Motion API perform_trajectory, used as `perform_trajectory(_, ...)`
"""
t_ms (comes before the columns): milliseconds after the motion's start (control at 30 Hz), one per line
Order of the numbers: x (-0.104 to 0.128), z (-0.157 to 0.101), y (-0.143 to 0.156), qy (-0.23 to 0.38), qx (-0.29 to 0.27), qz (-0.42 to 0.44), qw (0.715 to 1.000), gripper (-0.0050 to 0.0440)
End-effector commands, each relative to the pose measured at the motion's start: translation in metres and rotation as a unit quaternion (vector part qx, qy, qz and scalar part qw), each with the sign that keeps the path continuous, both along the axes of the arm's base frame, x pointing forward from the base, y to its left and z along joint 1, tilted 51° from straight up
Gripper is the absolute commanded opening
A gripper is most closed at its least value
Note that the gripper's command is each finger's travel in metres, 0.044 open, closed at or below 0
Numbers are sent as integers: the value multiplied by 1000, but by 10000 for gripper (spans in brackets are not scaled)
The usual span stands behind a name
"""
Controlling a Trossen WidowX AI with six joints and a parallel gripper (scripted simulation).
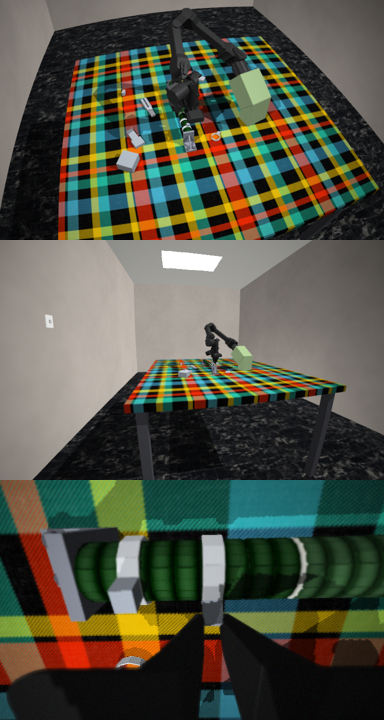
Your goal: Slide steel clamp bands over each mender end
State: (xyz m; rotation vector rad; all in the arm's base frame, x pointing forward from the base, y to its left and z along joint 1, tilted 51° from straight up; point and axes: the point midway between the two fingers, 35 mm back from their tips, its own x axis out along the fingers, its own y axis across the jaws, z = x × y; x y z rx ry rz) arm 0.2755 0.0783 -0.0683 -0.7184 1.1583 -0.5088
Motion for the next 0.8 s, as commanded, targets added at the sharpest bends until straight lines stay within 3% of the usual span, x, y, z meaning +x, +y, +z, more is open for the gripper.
perform_trajectory(0, 0, 5, -5, -1, -1, 1, 1000, 0)
perform_trajectory(767, 0, 22, -19, -1, -1, 1, 1000, 0)
